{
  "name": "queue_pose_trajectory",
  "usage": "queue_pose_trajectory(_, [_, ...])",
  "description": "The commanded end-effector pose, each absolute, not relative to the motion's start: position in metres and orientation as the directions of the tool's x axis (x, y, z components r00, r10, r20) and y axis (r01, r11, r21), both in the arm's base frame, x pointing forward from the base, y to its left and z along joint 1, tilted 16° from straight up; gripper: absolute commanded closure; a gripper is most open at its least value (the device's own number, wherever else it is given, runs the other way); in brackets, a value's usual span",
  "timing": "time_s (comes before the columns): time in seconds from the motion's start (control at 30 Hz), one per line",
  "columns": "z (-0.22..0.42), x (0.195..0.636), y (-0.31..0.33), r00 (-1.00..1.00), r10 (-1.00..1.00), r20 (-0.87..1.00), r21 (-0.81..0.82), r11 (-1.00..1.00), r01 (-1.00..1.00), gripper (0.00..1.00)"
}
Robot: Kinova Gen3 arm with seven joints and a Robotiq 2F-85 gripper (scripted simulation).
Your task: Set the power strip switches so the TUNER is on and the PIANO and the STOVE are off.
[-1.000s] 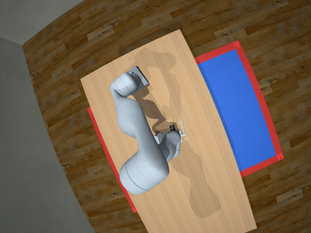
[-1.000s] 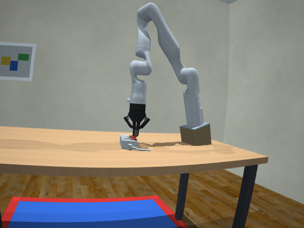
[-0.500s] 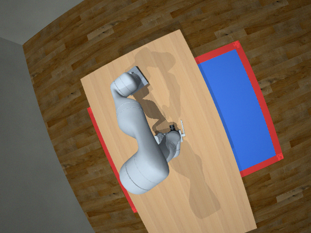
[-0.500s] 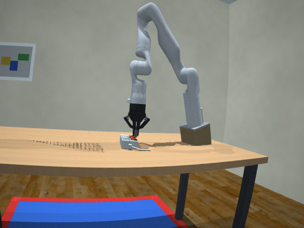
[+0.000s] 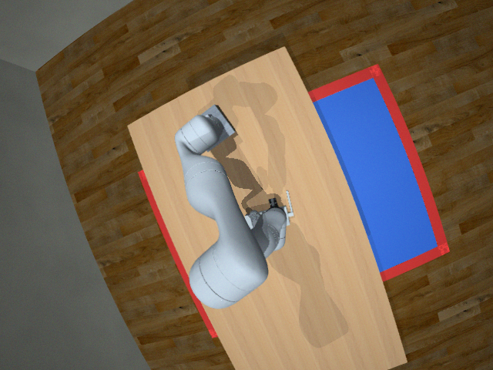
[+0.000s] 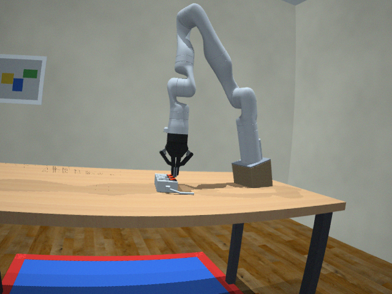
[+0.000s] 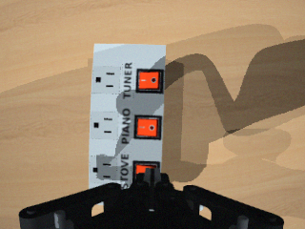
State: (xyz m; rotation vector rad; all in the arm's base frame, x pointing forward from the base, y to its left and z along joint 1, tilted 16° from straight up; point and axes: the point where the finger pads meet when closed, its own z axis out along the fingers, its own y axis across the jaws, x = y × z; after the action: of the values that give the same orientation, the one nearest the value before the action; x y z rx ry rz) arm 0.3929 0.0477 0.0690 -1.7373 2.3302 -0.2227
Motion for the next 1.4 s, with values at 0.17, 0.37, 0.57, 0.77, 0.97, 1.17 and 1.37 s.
queue_pose_trajectory(0.17, [0.0691,0.3947,0.0488,-0.283,-0.954,-0.095,-0.254,0.298,-0.92,1.0])
queue_pose_trajectory(0.37, [0.069,0.3948,0.0488,-0.283,-0.954,-0.095,-0.254,0.298,-0.92,1.0])
queue_pose_trajectory(0.57, [0.0679,0.395,0.0488,-0.283,-0.954,-0.095,-0.254,0.298,-0.92,1.0])
queue_pose_trajectory(0.77, [0.0656,0.3959,0.0498,-0.282,-0.954,-0.098,-0.254,0.298,-0.92,1.0])
queue_pose_trajectory(0.97, [0.0638,0.3965,0.0501,-0.282,-0.954,-0.099,-0.254,0.298,-0.92,1.0])
queue_pose_trajectory(1.17, [0.0613,0.3966,0.0495,-0.282,-0.954,-0.097,-0.254,0.298,-0.92,1.0])
queue_pose_trajectory(1.37, [0.0602,0.3965,0.0488,-0.283,-0.954,-0.094,-0.253,0.298,-0.92,1.0])
